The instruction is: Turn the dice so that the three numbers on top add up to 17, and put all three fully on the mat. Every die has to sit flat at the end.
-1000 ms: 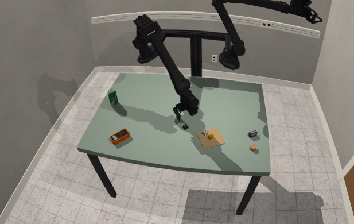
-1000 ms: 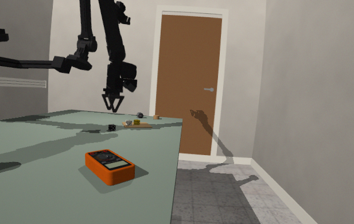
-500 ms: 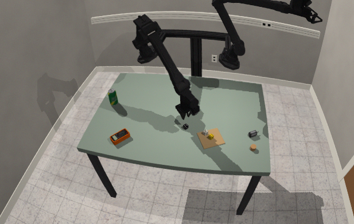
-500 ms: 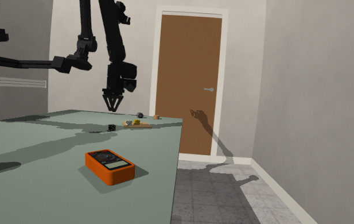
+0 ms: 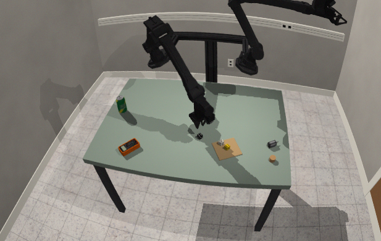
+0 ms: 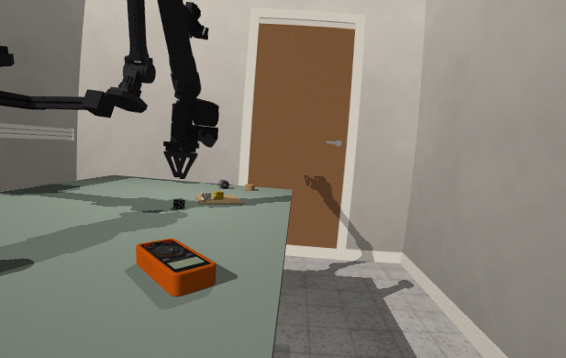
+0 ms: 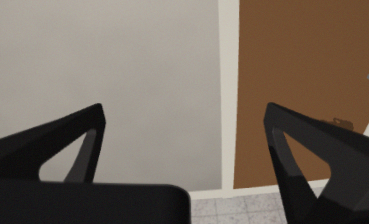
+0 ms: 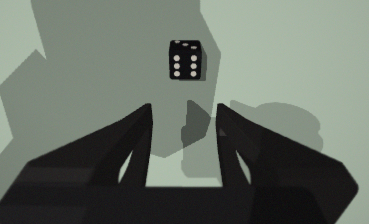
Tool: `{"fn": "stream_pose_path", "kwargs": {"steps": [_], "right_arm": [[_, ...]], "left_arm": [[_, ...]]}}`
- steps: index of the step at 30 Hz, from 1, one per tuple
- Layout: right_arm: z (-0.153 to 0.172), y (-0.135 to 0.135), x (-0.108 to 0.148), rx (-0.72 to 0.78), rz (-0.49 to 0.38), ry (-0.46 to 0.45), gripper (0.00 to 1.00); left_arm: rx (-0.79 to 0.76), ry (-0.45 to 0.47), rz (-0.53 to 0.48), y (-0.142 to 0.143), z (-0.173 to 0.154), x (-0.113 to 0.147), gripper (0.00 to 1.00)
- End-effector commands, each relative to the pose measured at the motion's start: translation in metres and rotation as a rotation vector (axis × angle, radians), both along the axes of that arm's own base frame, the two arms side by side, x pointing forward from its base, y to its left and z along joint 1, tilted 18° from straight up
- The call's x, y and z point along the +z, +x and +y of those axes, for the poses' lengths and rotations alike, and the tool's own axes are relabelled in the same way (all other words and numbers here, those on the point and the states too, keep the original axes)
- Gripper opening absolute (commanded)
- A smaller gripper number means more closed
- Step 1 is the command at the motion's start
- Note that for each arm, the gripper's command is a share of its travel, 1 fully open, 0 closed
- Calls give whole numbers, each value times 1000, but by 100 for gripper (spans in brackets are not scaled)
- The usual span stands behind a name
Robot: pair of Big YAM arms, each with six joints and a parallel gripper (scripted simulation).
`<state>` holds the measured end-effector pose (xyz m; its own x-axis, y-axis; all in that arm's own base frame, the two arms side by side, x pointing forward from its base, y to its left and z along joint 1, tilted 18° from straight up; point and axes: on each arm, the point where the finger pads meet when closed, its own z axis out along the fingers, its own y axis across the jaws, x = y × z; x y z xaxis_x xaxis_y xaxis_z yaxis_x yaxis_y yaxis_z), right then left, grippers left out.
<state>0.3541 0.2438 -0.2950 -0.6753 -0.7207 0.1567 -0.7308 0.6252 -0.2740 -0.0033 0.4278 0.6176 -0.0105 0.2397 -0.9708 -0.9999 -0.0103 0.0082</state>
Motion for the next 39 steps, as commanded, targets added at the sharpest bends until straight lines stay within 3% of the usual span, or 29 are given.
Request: {"fn": "stream_pose_path", "kwargs": {"steps": [1,39], "right_arm": [[7,13,-1,5,-18,22,39],[-3,16,-24,-1,-16,17,39]], "left_arm": [[8,59,-7,-4,-16,21,100],[8,59,-7,-4,-16,21,100]]}}
